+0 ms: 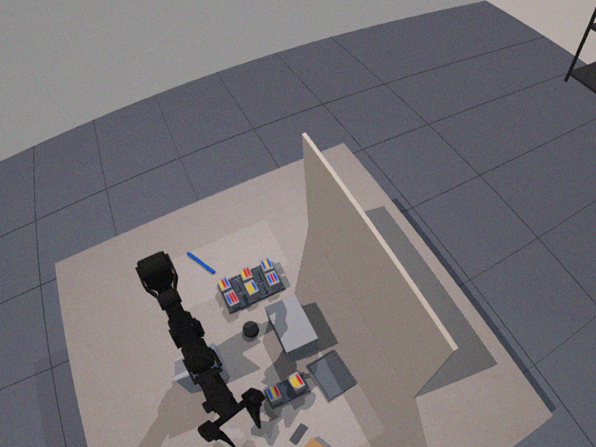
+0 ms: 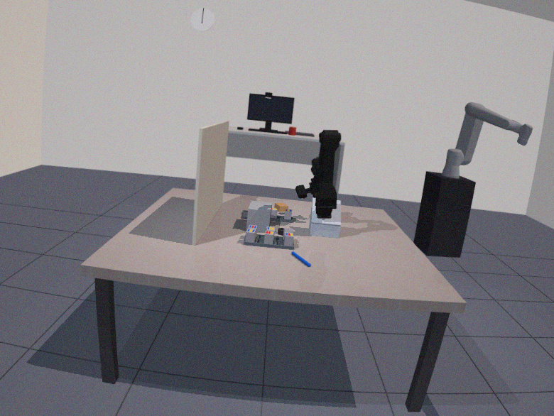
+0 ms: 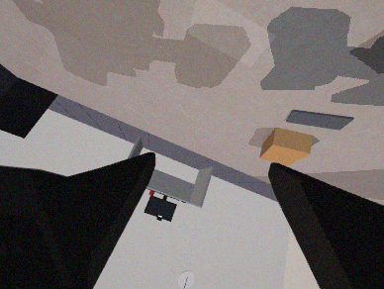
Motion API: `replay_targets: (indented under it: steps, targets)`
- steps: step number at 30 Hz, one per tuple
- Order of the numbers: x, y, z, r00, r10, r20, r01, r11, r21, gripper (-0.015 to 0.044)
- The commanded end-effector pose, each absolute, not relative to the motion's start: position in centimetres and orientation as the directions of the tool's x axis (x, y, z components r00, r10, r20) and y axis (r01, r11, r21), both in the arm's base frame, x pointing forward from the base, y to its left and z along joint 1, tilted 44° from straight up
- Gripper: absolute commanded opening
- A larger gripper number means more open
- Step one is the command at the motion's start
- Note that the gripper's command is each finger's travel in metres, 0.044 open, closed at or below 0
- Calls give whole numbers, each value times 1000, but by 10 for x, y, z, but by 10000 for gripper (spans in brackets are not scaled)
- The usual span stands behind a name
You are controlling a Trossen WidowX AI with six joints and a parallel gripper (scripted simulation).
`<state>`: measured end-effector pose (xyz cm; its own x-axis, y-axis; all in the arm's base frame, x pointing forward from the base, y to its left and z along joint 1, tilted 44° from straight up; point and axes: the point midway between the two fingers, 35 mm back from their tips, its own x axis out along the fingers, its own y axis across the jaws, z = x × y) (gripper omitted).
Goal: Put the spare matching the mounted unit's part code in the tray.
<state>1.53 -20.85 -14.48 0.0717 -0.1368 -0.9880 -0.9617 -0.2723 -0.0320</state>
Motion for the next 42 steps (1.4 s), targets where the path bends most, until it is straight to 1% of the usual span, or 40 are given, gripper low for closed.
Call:
replay_targets:
  steps: [1, 2, 7, 9, 12, 14, 16, 18, 22, 26, 31, 37, 42]
  targets:
    - [15, -208, -145, 72, -137, -988, -962, -272, -32, 426]
    - [15, -208, -145, 72, -137, -988, -962, -272, -32, 440]
    - [17, -210, -145, 75, -134, -988, -956, -292, -33, 440]
    - [28, -219, -145, 100, -113, -989, -895, -444, -40, 440]
    - [56, -237, -141, 152, -58, -987, -669, -741, -60, 440]
    - [76, -247, -137, 182, -17, -983, -464, -883, -71, 440]
    - [98, -255, -131, 208, 26, -978, -232, -970, -76, 440]
    - [118, -260, -123, 223, 67, -972, -2, -998, -69, 440]
    - [139, -263, -115, 235, 110, -966, 231, -972, -54, 440]
    - [161, -264, -105, 242, 153, -958, 447, -894, -29, 440]
    - [189, -262, -90, 248, 196, -949, 644, -765, 10, 440]
    - [225, -254, -68, 251, 271, -929, 864, -495, 89, 440]
    - [254, -246, -48, 249, 328, -911, 958, -223, 181, 440]
